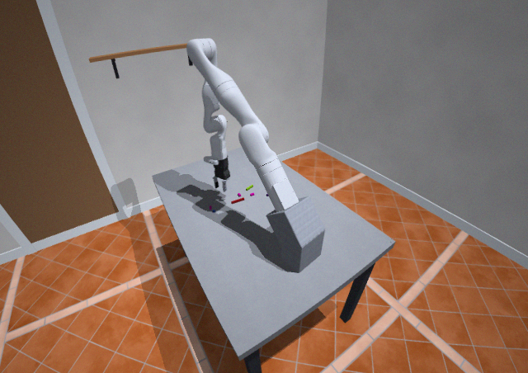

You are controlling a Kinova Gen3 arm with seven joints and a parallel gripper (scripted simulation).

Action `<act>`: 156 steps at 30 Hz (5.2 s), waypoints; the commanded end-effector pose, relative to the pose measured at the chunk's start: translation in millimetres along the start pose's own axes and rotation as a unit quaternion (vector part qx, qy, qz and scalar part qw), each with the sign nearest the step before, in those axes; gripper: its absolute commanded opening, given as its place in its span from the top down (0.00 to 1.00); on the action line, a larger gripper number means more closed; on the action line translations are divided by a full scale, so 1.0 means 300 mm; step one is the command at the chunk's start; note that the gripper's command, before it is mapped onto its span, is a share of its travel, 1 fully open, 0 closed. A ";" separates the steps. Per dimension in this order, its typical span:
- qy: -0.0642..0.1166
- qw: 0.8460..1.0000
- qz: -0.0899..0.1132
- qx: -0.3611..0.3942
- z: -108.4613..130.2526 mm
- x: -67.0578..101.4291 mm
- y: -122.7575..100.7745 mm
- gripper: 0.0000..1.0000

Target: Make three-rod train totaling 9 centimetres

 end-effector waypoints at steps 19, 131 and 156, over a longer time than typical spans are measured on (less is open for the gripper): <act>0.001 0.979 0.000 -0.202 -0.020 0.003 0.014 0.00; -0.006 0.990 -0.009 -0.142 -0.064 -0.005 0.019 0.00; -0.023 0.991 -0.026 0.130 -0.240 -0.027 0.003 0.00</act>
Point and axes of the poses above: the point where the finger pads meet when closed, its own x axis back along the fingers, its own y axis across the jaws, z = x × y, the point moved 8 cm from there along x, back along the fingers, and after that the axes turned 5 degrees about -x, right-handed, at the moved point
